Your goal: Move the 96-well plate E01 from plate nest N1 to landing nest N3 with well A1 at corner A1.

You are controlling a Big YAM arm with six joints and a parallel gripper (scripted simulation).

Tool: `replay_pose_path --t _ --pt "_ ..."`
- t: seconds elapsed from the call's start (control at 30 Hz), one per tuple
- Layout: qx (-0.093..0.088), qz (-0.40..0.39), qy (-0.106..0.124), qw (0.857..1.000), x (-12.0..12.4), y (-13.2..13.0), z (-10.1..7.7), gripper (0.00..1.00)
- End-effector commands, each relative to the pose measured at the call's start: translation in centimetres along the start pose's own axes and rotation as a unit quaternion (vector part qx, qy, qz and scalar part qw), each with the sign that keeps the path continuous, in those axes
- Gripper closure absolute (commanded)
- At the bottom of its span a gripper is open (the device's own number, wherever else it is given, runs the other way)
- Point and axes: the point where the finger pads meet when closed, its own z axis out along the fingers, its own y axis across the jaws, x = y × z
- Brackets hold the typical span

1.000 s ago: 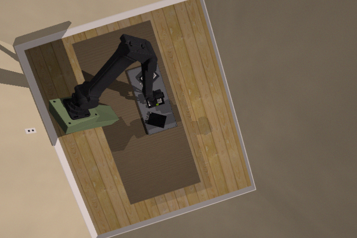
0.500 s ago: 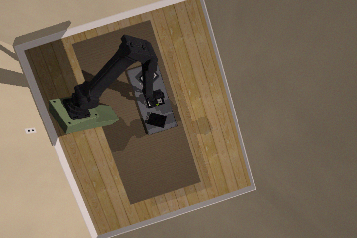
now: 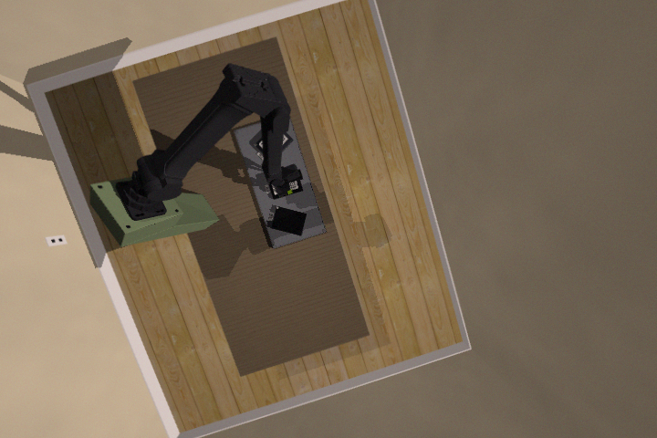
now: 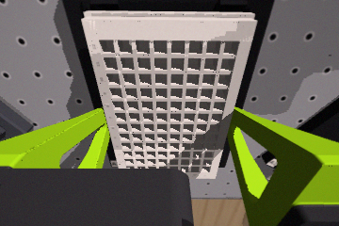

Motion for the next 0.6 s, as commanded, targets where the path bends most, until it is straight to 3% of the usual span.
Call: replay_pose_path --t 0.0,0.13,0.57 --pt "-0.003 0.002 -0.007 1.000 -0.26 0.40 0.37 1.00" --pt "-0.003 0.002 -0.009 1.000 -0.30 0.57 -0.18 1.00" --pt "-0.004 0.001 -0.008 1.000 -0.45 0.57 0.55 1.00"
